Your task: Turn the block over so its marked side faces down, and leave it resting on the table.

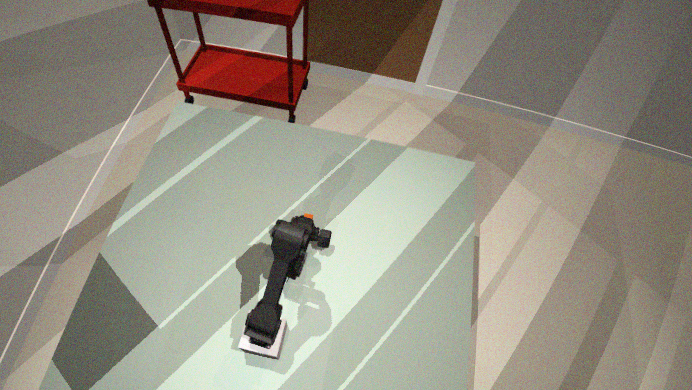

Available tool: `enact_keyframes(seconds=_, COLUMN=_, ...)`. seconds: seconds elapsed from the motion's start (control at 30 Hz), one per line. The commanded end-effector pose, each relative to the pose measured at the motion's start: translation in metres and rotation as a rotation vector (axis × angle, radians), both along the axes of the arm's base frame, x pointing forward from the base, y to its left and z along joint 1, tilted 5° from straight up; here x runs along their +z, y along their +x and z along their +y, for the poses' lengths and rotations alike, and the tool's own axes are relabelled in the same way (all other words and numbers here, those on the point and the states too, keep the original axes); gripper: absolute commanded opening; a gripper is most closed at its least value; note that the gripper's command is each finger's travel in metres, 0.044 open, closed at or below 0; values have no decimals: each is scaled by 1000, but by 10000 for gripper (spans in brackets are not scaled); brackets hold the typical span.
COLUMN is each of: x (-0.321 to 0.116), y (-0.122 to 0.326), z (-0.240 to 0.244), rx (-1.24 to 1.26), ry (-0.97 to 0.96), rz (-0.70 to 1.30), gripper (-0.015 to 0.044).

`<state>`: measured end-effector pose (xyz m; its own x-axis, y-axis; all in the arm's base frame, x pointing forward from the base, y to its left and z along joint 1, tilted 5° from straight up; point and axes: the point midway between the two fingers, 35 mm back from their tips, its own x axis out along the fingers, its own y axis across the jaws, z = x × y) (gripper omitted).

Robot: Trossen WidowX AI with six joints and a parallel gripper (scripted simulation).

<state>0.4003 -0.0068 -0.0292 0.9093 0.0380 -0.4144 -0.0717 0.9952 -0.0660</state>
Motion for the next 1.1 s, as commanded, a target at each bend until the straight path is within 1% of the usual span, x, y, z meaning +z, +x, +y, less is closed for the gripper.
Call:
enact_keyframes(seconds=0.0, x=-1, y=-1, z=1, rx=5, ry=0, rz=1, gripper=157)
enact_keyframes(seconds=0.37, x=-1, y=-1, z=1, rx=5, ry=0, rz=1, gripper=440)
enact_keyframes(seconds=1.07, x=-1, y=-1, z=1, rx=5, ry=0, rz=1, gripper=440)
